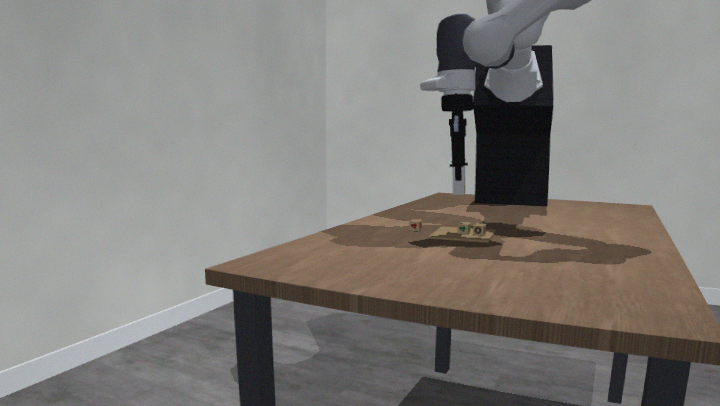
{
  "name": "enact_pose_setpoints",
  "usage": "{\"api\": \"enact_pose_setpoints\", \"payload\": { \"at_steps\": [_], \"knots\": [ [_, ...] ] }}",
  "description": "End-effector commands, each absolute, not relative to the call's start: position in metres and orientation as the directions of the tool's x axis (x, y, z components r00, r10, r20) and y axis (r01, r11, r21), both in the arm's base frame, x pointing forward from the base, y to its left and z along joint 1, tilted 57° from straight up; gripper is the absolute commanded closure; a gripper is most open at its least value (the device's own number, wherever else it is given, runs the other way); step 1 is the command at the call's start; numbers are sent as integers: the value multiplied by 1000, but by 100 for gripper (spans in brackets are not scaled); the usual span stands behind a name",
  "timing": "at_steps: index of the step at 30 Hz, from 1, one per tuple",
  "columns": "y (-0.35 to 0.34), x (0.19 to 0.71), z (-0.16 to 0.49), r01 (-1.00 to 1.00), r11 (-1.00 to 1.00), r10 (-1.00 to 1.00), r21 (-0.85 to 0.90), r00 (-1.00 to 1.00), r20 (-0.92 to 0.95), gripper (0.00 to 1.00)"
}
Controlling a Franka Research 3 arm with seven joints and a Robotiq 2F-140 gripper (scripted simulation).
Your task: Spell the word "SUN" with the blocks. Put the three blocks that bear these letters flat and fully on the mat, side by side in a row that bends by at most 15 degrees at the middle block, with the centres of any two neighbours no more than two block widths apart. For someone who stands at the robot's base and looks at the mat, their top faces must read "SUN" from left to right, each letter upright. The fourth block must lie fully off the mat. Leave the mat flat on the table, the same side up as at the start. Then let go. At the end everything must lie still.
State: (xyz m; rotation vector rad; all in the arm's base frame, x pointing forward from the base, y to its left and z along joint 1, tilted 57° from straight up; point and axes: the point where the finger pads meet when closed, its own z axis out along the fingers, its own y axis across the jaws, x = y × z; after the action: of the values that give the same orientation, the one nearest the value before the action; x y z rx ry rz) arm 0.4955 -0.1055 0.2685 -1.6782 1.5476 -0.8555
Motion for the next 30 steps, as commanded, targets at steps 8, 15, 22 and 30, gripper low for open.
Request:
{"api": "enact_pose_setpoints", "payload": {
  "at_steps": [8,15,22,30],
  "knots": [
    [-131,483,257,-533,191,-981,-824,-92,-168,87],
    [-132,483,256,-533,194,-981,-824,-94,-170,87],
    [-132,483,256,-533,194,-981,-824,-94,-170,87],
    [-131,494,249,-533,194,-981,-824,-94,-170,87]
  ]
}}
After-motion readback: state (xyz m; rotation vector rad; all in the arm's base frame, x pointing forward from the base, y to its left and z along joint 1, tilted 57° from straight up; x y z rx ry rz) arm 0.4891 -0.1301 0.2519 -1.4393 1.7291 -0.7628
